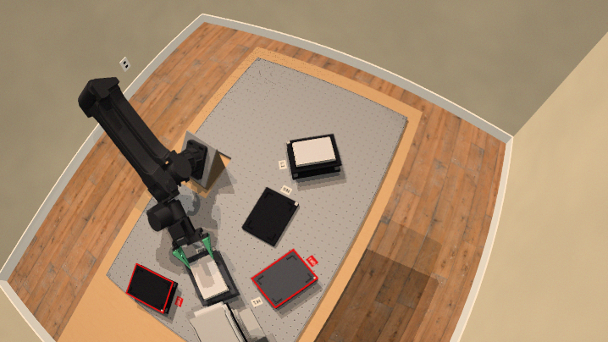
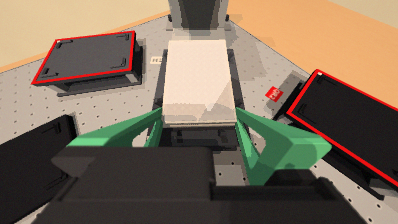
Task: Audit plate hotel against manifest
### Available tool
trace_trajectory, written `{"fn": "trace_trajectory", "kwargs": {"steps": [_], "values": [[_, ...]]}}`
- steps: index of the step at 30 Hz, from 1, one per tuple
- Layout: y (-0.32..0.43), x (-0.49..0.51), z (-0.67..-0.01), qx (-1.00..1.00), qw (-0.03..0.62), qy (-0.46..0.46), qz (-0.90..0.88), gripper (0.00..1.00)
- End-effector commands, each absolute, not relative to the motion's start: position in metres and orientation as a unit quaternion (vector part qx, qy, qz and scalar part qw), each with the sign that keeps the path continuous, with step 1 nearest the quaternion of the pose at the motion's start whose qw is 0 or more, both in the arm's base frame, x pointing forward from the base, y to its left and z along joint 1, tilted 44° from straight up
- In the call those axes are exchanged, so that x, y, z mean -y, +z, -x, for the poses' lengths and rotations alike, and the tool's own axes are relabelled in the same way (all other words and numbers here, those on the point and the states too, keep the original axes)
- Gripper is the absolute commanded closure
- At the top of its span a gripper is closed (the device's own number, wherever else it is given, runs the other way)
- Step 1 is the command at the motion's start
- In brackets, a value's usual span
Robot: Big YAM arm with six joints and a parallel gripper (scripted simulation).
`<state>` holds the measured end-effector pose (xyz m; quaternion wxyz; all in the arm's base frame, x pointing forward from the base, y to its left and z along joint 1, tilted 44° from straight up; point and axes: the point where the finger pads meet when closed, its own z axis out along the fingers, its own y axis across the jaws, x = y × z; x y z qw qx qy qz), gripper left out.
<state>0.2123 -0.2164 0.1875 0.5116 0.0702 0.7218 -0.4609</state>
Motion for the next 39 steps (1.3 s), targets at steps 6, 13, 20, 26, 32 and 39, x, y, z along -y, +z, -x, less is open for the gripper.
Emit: {"fn": "trace_trajectory", "kwargs": {"steps": [6, 13, 20, 26, 32, 39], "values": [[0.2, 0.221, -0.215, -0.713, 0.518, -0.468, -0.07, 0.14], [0.2, 0.221, -0.215, -0.713, 0.518, -0.468, -0.07, 0.07], [0.2, 0.221, -0.215, -0.713, 0.518, -0.468, -0.07, 0.07], [0.2, 0.221, -0.215, -0.713, 0.518, -0.468, -0.07, 0.0], [0.2, 0.221, -0.215, -0.713, 0.518, -0.468, -0.07, 0.0], [0.201, 0.22, -0.213, -0.714, 0.514, -0.47, -0.07, 0.0]]}}
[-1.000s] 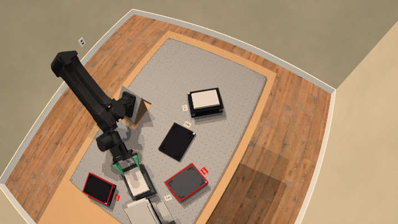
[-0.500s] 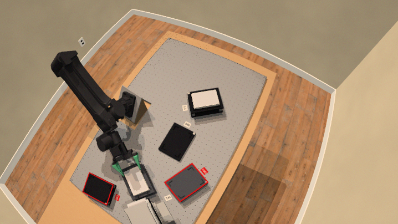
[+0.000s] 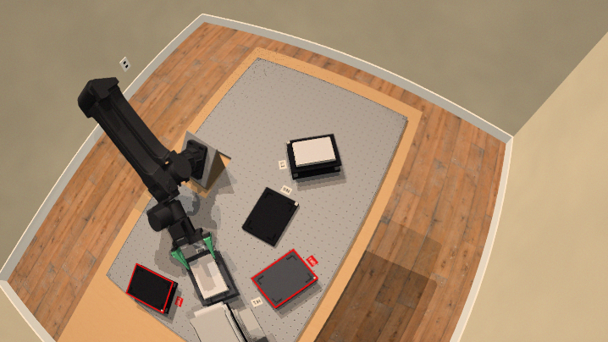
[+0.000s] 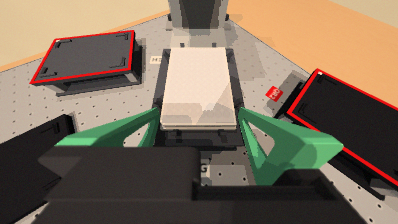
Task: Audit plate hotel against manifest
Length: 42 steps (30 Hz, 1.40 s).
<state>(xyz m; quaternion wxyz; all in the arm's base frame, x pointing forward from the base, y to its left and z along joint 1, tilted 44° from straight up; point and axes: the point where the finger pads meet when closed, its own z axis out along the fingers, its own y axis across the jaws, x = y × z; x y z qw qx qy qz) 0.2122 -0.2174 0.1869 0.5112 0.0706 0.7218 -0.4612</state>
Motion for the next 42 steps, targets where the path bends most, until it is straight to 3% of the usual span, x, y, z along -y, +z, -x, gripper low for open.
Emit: {"fn": "trace_trajectory", "kwargs": {"steps": [1, 42], "values": [[0.21, 0.217, -0.217, -0.71, 0.521, -0.469, -0.066, 0.0], [0.251, 0.171, -0.212, -0.71, 0.527, -0.46, -0.075, 0.0]]}}
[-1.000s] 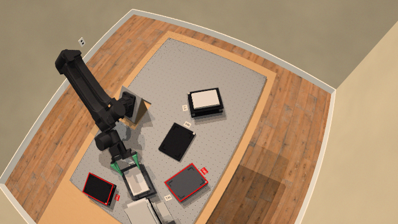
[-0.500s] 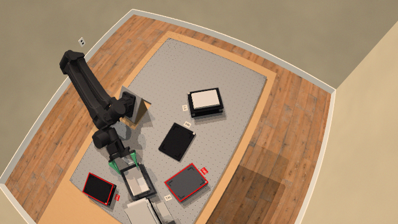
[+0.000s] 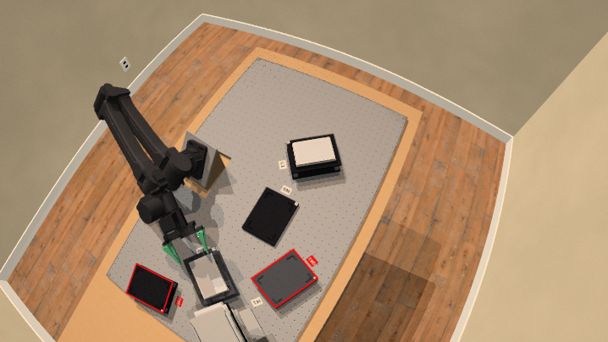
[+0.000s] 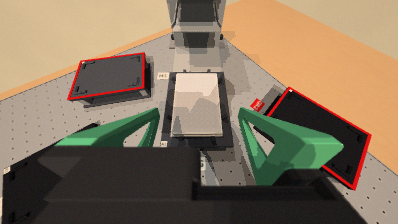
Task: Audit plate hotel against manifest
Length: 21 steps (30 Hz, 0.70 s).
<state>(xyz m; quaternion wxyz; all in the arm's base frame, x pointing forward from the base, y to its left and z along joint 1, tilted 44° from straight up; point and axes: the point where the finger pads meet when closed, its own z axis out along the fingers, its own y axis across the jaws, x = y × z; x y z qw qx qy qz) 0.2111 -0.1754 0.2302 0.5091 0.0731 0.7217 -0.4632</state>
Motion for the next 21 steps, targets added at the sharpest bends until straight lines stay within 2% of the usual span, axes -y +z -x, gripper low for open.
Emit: {"fn": "trace_trajectory", "kwargs": {"steps": [1, 3, 8, 11, 21], "values": [[0.236, 0.17, -0.212, -0.719, 0.518, -0.458, -0.072, 0.0], [0.266, 0.167, -0.211, -0.704, 0.534, -0.462, -0.078, 0.0], [0.256, 0.161, -0.211, -0.713, 0.526, -0.458, -0.076, 0.0], [0.275, 0.157, -0.21, -0.705, 0.535, -0.46, -0.08, 0.0], [0.275, 0.174, -0.239, -0.763, 0.448, -0.448, -0.126, 0.0]]}}
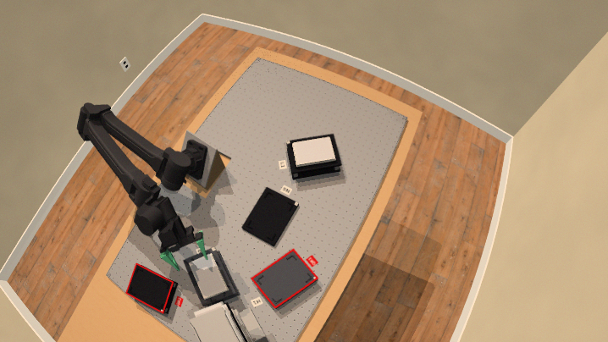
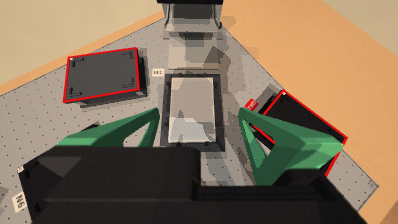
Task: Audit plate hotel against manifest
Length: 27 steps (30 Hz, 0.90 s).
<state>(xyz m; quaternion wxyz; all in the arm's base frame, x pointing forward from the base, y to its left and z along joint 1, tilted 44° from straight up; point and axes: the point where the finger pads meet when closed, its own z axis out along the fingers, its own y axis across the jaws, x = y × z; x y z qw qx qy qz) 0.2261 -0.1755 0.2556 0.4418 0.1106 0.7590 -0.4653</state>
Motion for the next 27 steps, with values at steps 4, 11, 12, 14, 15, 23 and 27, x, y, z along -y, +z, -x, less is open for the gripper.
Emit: {"fn": "trace_trajectory", "kwargs": {"steps": [4, 11, 12, 14, 15, 23, 27], "values": [[0.277, 0.181, -0.252, -0.786, 0.407, -0.441, -0.15, 0.0], [0.279, 0.193, -0.27, -0.82, 0.331, -0.426, -0.191, 0.0], [0.279, 0.193, -0.27, -0.82, 0.331, -0.426, -0.191, 0.0], [0.279, 0.192, -0.271, -0.825, 0.32, -0.423, -0.195, 0.0], [0.278, 0.192, -0.271, -0.829, 0.309, -0.42, -0.201, 0.0], [0.275, 0.194, -0.271, -0.857, 0.217, -0.396, -0.246, 0.0], [0.273, 0.199, -0.268, -0.865, 0.167, -0.385, -0.275, 0.0]]}}
